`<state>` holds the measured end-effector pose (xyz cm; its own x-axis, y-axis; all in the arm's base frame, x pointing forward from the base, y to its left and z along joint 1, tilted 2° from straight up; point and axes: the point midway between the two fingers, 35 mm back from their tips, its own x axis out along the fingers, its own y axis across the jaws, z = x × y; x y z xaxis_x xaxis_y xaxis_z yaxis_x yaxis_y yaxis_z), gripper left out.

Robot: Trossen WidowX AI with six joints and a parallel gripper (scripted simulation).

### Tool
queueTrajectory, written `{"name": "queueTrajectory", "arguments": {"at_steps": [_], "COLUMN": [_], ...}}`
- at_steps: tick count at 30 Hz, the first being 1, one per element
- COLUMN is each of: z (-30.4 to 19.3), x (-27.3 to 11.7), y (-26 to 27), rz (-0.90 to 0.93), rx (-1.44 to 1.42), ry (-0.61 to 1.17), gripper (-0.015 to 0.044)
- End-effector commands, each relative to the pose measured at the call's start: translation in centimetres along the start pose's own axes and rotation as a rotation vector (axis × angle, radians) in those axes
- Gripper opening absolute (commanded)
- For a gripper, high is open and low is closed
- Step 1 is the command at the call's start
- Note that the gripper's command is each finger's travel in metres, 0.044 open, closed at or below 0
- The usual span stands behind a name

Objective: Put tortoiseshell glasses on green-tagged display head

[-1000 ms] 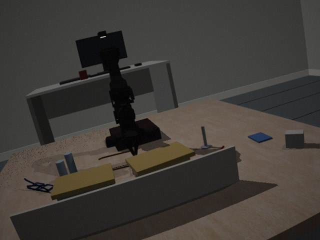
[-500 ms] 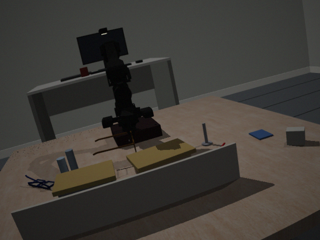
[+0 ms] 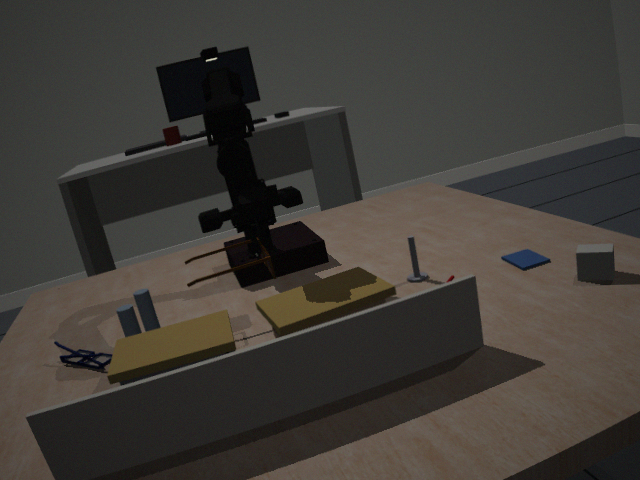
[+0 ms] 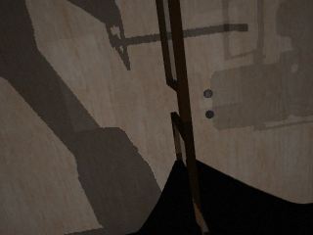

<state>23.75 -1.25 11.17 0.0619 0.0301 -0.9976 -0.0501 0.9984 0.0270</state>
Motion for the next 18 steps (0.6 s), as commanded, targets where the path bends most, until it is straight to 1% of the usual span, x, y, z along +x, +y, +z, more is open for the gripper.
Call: {"name": "queueTrajectory", "arguments": {"at_steps": [1,18], "z": [0.2,0.7], "x": [-0.2,-0.7], "y": [-0.5,-3.0], "rz": [0.034,0.136], "rx": [-0.085,-0.489], "ry": [-0.015,-0.133], "gripper": [0.0,0.0]}}
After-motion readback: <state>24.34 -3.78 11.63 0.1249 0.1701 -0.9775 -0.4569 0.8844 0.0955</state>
